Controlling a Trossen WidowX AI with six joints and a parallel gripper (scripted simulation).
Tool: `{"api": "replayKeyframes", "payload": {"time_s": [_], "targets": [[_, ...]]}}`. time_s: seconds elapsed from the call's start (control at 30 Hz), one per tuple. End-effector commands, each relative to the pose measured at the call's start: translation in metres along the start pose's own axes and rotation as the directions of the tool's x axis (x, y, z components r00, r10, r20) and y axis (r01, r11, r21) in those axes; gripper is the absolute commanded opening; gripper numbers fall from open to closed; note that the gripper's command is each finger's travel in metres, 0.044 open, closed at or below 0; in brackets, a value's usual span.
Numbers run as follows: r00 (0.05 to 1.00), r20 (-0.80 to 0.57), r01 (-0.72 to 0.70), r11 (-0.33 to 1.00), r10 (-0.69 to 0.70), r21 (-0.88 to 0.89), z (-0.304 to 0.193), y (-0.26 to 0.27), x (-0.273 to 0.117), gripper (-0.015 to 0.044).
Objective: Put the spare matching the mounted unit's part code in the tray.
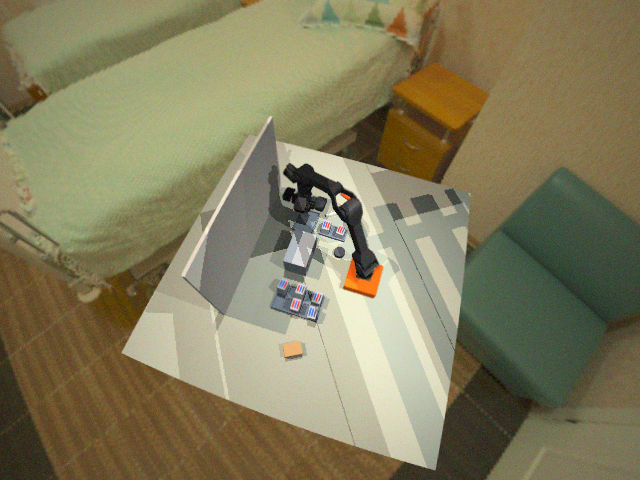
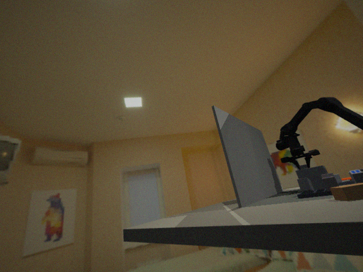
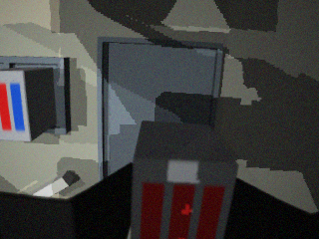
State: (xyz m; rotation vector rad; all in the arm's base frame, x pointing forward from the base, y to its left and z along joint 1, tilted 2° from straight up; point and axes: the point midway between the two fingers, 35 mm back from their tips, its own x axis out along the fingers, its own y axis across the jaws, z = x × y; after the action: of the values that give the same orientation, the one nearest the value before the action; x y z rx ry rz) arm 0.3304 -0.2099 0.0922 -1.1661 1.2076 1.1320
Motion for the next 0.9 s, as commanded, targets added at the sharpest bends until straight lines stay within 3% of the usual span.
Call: {"api": "replayKeyframes", "payload": {"time_s": [0.0,0.87], "targets": [[1.000,-0.001,0.001,1.000,-0.001,0.001,0.000,0.000,0.003,0.0000],[1.000,-0.001,0.001,1.000,-0.001,0.001,0.001,0.001,0.024,0.0000]]}}
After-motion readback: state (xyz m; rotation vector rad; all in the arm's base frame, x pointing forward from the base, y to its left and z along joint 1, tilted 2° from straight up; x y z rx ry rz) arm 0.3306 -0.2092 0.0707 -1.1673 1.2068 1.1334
